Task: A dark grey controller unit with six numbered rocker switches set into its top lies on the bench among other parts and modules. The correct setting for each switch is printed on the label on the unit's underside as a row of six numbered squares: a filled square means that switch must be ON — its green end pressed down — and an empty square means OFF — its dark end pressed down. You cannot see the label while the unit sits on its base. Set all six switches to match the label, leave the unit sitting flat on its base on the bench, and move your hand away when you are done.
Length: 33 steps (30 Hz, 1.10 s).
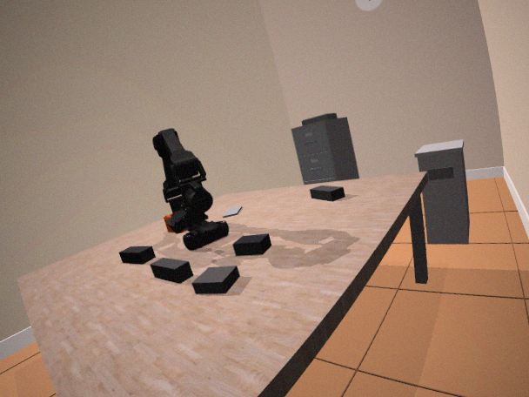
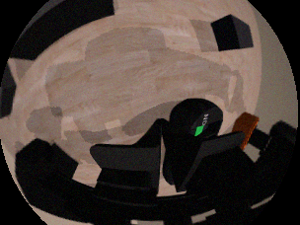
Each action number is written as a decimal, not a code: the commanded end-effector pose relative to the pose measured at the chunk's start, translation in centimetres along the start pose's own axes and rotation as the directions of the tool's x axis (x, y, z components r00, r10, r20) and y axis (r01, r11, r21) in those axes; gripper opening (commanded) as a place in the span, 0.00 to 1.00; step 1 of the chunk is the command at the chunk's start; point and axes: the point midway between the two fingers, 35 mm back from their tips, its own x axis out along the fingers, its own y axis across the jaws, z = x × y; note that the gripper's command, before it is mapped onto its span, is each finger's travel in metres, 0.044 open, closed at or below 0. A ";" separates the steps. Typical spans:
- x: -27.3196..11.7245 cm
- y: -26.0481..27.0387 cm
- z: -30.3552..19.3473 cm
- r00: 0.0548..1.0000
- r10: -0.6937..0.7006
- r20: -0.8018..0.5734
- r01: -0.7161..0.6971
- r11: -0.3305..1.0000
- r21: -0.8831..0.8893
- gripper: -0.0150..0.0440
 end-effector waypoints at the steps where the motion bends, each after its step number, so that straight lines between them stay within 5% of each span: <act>1: 0.4 -0.9 0.0 1.000 -0.016 -0.002 0.016 1.000 -0.006 0.25; 33: 1.6 -4.7 -0.1 1.000 -0.019 -0.002 0.019 1.000 -0.006 0.25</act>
